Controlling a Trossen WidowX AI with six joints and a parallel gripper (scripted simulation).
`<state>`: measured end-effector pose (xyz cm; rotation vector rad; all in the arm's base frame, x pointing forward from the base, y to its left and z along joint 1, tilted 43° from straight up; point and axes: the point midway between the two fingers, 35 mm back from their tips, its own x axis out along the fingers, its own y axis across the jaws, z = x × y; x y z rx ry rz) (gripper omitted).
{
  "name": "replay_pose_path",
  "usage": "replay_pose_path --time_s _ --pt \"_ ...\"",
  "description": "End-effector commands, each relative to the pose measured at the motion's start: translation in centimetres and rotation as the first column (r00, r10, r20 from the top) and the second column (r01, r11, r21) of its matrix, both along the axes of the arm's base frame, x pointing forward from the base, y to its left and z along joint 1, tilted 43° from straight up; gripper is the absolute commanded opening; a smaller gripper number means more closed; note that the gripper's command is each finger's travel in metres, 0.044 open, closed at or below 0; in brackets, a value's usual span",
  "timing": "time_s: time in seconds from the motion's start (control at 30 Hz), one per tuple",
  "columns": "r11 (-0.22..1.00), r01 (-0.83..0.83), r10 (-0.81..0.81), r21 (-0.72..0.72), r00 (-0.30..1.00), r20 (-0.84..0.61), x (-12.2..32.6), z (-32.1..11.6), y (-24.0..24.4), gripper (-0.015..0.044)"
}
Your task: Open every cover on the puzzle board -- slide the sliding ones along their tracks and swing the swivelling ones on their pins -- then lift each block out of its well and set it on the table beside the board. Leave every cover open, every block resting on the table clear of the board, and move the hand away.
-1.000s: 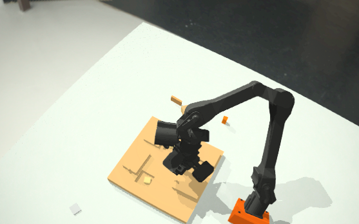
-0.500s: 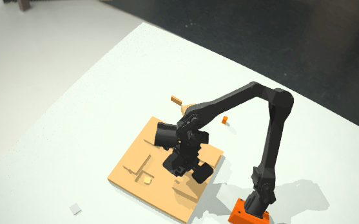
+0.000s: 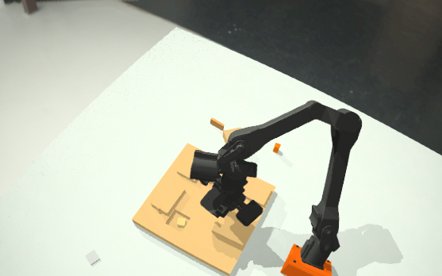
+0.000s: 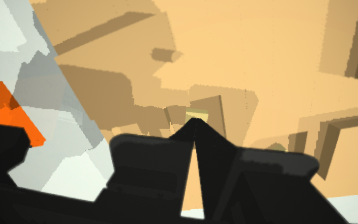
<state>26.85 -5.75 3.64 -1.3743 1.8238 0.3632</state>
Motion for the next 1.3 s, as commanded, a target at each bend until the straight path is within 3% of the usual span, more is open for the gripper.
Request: replay_pose_path --time_s 0.0,1.27 --pt "1.0 0.002 -0.002 -0.007 1.0 0.0 -0.02 0.04 -0.31 0.0" --pt "1.0 0.0 0.0 -0.002 1.0 0.0 0.06 0.3 0.26 0.0"
